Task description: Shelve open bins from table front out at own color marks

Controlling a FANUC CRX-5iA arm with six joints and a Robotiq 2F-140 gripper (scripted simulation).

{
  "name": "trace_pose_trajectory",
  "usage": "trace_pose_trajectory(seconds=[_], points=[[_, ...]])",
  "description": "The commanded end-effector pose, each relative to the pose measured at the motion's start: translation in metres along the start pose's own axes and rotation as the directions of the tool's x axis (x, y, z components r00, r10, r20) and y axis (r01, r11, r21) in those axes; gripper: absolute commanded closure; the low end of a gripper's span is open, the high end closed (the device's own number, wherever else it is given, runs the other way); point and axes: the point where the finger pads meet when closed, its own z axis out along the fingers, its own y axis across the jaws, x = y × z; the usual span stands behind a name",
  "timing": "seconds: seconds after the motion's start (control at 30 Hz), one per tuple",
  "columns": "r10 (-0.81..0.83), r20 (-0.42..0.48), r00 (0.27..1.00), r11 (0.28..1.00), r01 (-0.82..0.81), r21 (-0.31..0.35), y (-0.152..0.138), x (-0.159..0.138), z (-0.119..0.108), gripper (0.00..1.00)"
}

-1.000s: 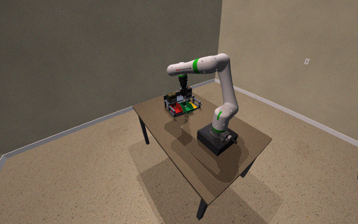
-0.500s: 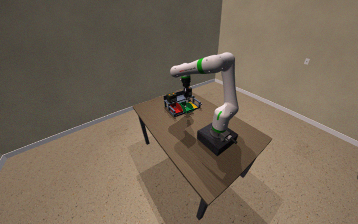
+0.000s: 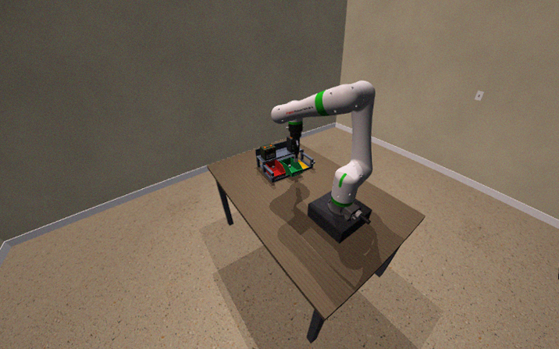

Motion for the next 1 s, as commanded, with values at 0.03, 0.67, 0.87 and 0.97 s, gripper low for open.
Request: trace_pose_trajectory(seconds=[0.03, 0.67, 0.87, 0.97], points=[[-0.193, 0.014, 0.981, 0.981, 0.192, 0.019, 0.012, 0.011, 0.005, 1.00], [-0.383, 0.010, 0.924, 0.923, 0.382, 0.038, 0.026, 0.023, 0.011, 1.00], [-0.383, 0.010, 0.924, 0.923, 0.382, 0.038, 0.026, 0.023, 0.011, 1.00], [-0.383, 0.010, 0.924, 0.923, 0.382, 0.038, 0.026, 0.023, 0.011, 1.00]])
